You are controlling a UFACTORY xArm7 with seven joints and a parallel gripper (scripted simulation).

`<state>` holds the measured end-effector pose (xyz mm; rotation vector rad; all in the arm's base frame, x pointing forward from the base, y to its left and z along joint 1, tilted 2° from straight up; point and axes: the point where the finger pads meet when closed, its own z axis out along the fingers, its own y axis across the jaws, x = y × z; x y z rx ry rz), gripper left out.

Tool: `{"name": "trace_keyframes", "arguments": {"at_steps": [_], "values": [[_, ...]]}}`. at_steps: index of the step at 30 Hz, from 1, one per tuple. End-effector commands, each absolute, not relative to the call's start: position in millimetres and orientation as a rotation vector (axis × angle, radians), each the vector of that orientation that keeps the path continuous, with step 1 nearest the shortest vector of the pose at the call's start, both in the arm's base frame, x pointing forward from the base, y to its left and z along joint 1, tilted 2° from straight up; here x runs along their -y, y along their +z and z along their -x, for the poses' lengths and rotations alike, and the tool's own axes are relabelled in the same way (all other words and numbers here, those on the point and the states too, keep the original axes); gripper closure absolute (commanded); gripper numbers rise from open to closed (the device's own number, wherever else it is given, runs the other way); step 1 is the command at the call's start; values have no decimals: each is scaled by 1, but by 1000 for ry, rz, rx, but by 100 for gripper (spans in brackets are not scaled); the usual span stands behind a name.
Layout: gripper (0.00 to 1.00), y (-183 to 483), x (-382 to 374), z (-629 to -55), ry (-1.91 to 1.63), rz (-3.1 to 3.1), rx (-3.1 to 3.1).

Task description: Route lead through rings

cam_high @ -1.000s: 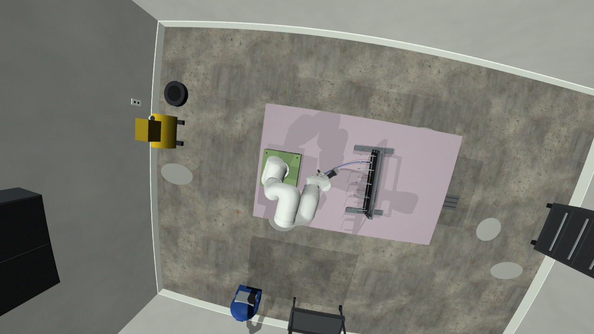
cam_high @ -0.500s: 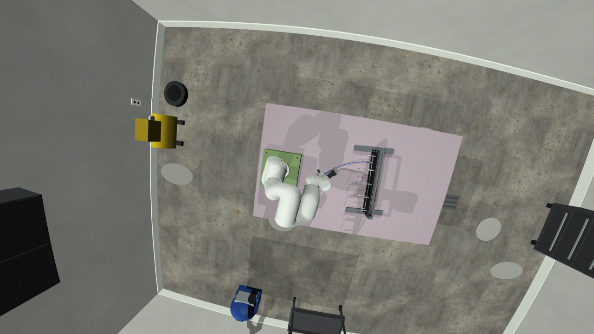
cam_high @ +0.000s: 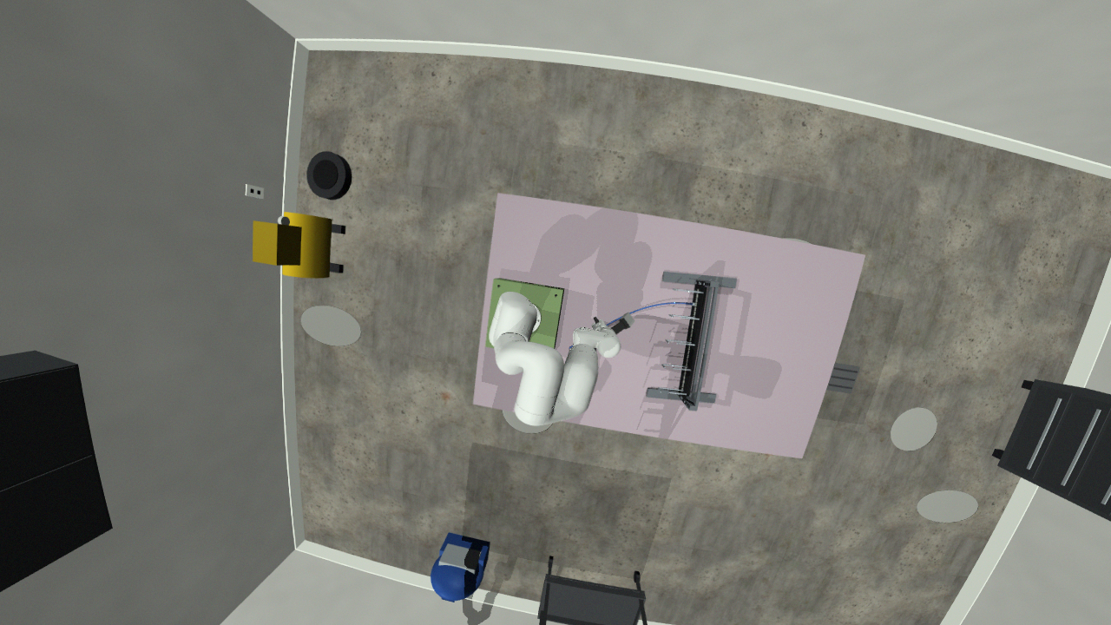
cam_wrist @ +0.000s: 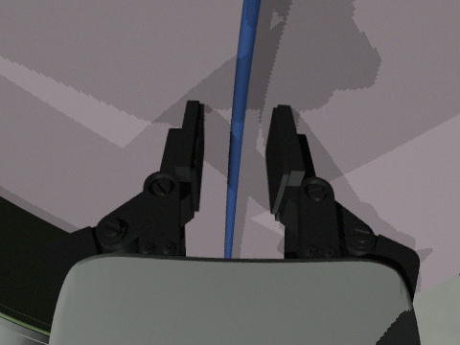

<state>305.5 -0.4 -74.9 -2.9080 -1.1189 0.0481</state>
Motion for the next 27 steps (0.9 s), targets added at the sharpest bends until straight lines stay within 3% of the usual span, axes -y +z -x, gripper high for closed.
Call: {"name": "trace_keyframes", "arguments": {"at_steps": [1,4,5,27], "values": [[67,-74,0,-307,44,2909,1119],[67,-74,0,-307,44,2909,1119],[100,-74,0,-307,44,2909,1119],[100,-74,0,-307,44,2909,1119]]}}
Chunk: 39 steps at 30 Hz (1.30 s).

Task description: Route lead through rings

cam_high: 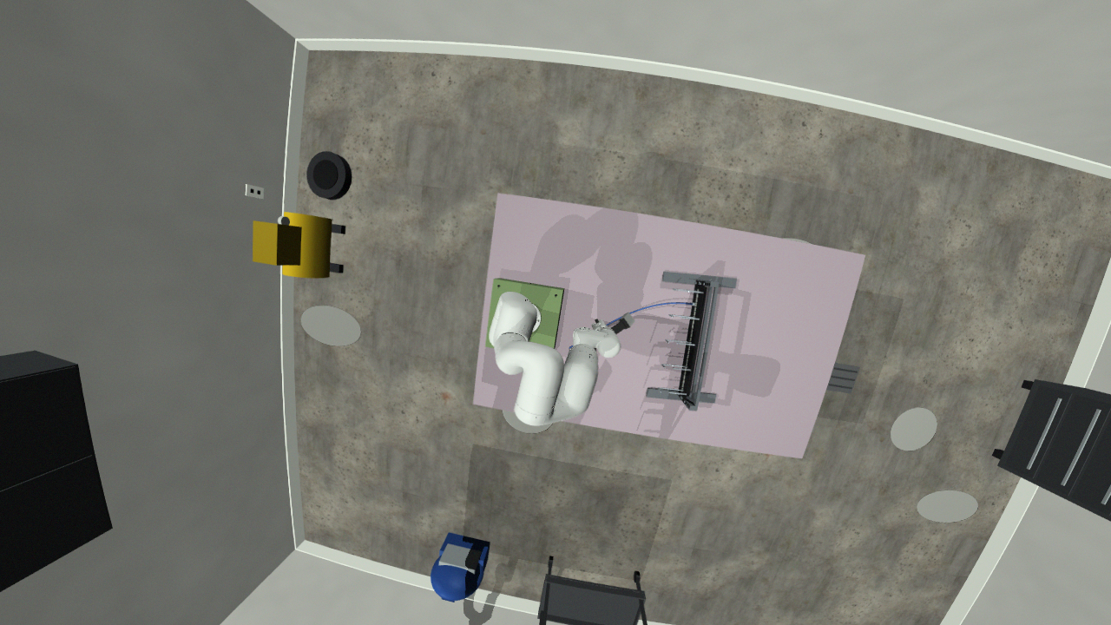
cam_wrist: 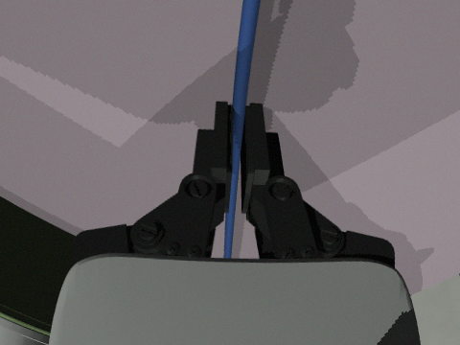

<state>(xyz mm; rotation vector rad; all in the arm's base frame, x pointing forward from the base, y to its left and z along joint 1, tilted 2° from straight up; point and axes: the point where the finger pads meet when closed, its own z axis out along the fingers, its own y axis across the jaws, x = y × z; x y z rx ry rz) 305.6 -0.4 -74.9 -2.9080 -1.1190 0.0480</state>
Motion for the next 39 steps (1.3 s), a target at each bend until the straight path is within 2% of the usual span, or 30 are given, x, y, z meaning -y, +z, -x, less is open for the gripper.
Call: {"name": "trace_keyframes", "arguments": {"at_steps": [1,39], "values": [[100,-74,0,-307,44,2909,1119],[100,-69,1,-307,44,2909,1119]]}}
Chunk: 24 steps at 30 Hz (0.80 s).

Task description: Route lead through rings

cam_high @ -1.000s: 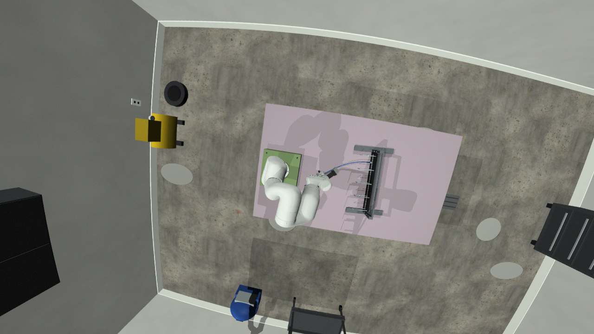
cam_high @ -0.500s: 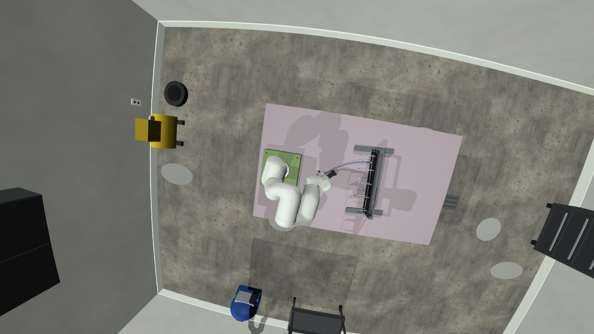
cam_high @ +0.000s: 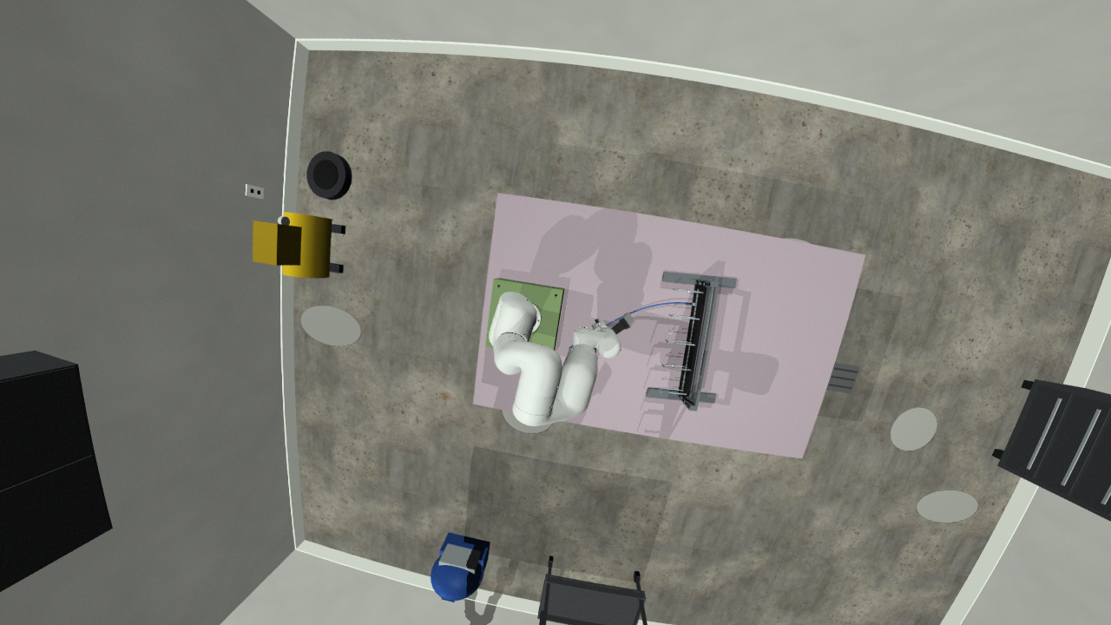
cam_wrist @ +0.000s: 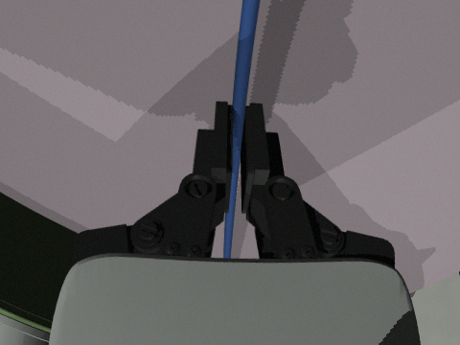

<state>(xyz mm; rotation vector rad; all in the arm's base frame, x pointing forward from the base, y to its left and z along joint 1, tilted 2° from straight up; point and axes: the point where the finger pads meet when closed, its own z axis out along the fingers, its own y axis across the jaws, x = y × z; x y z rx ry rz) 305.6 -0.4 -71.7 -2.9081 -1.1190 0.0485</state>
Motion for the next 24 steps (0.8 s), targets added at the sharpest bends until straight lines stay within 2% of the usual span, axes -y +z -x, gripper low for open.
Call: {"name": "trace_keyframes", "arguments": {"at_steps": [1,24], "values": [[100,-68,1,-307,44,2909,1119],[100,-46,1,-308,44,2909,1119]]}}
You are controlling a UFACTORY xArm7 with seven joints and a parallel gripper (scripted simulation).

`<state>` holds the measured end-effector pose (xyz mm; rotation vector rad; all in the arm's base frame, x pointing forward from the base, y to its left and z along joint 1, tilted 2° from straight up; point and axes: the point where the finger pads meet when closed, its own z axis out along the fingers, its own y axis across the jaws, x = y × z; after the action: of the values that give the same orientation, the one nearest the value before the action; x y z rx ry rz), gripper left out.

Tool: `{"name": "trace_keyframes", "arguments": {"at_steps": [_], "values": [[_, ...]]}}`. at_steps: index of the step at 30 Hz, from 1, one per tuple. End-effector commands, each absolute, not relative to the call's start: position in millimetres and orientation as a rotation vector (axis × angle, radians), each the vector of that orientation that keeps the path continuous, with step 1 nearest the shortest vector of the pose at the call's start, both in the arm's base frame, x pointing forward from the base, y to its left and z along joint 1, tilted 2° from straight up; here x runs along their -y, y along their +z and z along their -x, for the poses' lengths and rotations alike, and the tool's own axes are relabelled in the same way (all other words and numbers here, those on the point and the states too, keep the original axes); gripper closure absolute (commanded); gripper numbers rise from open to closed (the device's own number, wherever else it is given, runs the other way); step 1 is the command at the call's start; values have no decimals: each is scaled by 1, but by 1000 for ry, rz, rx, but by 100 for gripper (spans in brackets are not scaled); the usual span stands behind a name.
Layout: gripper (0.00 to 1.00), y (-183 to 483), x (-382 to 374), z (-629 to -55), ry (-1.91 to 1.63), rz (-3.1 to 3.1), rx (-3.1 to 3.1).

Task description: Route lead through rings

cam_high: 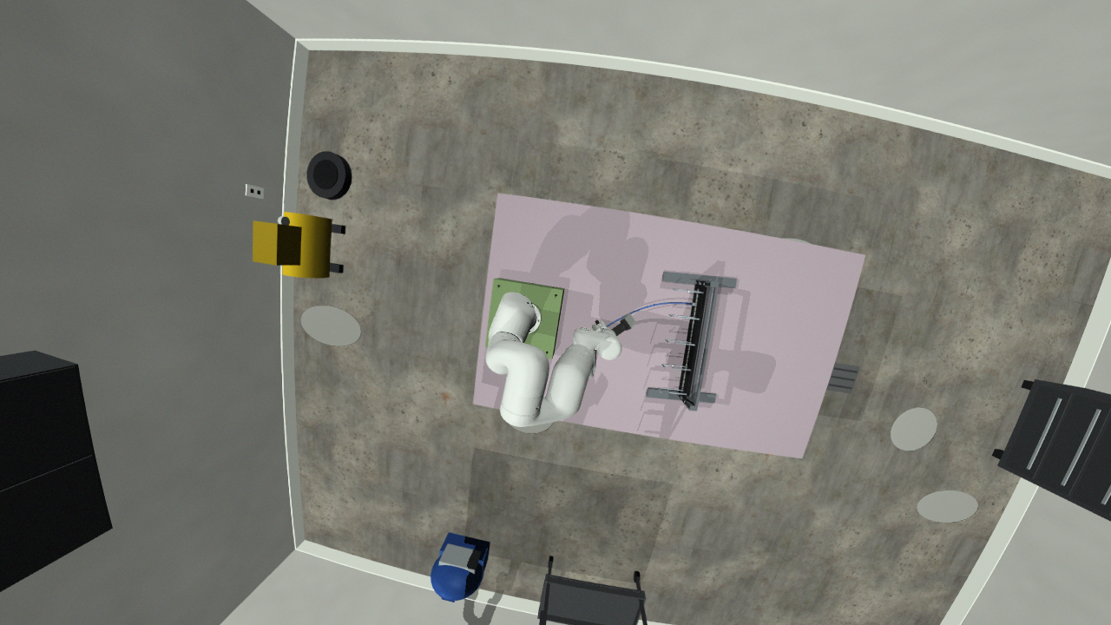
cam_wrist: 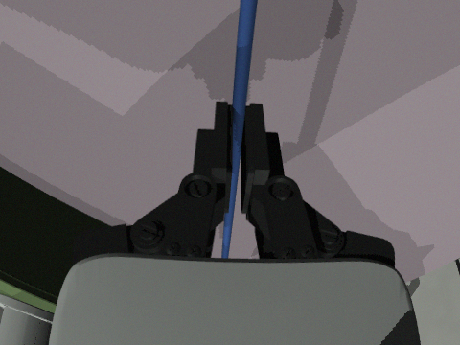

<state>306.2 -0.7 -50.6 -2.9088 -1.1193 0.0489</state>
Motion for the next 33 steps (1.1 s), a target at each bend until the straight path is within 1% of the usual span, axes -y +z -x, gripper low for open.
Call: {"name": "trace_keyframes", "arguments": {"at_steps": [1,26,30,33], "values": [[100,-45,1,-308,44,2909,1119],[100,-34,1,-308,44,2909,1120],[100,-34,2,-311,44,2905,1131],[100,-28,9,-324,43,2878,1197]]}}
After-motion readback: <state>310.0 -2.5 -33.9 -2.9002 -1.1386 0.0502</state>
